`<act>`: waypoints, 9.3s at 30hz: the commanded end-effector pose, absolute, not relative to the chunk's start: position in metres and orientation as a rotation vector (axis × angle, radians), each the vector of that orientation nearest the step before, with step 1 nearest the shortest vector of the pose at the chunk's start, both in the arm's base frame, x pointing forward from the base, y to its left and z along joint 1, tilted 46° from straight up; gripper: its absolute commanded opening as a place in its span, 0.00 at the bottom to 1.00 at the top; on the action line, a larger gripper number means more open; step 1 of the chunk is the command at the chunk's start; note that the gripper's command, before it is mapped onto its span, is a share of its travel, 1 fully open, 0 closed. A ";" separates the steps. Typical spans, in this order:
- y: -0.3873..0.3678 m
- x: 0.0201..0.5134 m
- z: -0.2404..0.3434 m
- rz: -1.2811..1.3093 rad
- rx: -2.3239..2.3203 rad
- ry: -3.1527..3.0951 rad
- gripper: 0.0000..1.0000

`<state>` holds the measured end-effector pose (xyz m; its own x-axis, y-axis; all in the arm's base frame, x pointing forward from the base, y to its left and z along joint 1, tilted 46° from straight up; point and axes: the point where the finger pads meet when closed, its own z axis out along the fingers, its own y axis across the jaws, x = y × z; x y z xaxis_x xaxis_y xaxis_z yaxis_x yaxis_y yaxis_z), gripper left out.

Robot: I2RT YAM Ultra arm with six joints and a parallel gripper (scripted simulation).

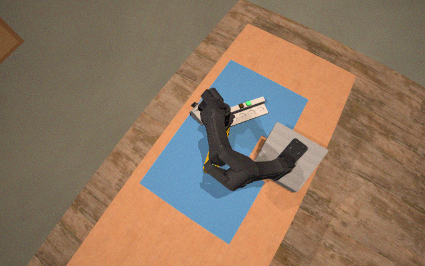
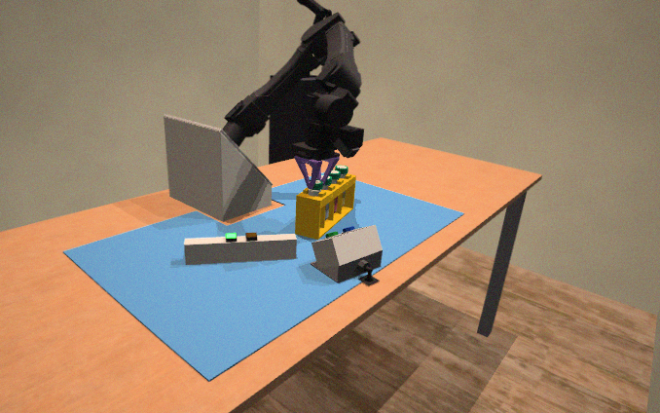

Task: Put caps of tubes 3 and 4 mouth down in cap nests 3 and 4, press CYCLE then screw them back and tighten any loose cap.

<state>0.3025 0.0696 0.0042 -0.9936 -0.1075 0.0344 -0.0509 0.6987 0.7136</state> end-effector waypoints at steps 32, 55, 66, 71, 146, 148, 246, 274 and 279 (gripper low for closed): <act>0.068 0.304 0.005 -0.973 -0.893 -2.451 0.00; 0.068 0.304 0.005 -1.051 -0.607 -2.601 0.49; 0.068 0.304 0.005 -1.148 -0.137 -2.774 0.49; 0.068 0.304 0.005 -1.188 0.123 -2.835 0.49; 0.067 0.303 0.005 -1.038 -0.656 -2.578 0.49; 0.067 0.303 0.005 -1.063 -0.557 -2.623 0.49; 0.066 0.304 0.005 -1.157 -0.082 -2.789 0.49; 0.066 0.304 0.004 -1.252 1.435 -2.820 0.49; 0.066 0.304 0.004 -1.233 1.755 -2.734 0.49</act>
